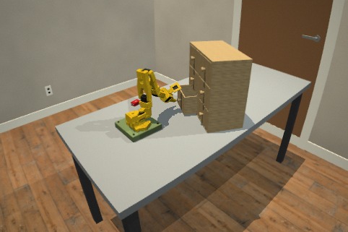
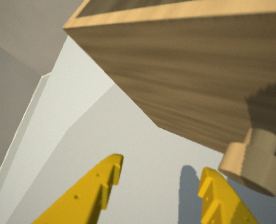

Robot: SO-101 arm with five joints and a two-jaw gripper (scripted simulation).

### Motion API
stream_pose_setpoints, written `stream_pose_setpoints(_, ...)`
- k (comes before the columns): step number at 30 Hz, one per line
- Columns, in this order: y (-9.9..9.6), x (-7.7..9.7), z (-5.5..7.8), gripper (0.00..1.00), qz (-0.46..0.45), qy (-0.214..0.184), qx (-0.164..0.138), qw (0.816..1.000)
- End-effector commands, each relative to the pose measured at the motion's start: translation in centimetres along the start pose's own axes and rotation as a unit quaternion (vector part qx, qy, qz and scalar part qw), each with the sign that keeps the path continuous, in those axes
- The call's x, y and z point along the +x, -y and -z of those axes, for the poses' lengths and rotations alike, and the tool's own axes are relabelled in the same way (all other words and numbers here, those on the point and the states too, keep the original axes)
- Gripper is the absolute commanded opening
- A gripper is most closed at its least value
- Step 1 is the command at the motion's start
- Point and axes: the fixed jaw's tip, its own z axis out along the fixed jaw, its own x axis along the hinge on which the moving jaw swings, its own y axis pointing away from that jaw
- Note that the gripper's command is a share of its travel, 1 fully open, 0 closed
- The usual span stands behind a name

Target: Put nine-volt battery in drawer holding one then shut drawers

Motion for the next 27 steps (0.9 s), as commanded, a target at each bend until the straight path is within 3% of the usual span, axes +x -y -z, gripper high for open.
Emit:
stream_pose_setpoints(1,-0.3,-0.4,0.0,0.21,0.021,-0.012,0.009,1.000)
stream_pose_setpoints(14,-0.6,-0.8,0.4,0.21,0.076,-0.051,0.034,0.995)
stream_pose_setpoints(27,-0.9,-1.3,1.9,0.21,0.140,-0.100,0.059,0.983)
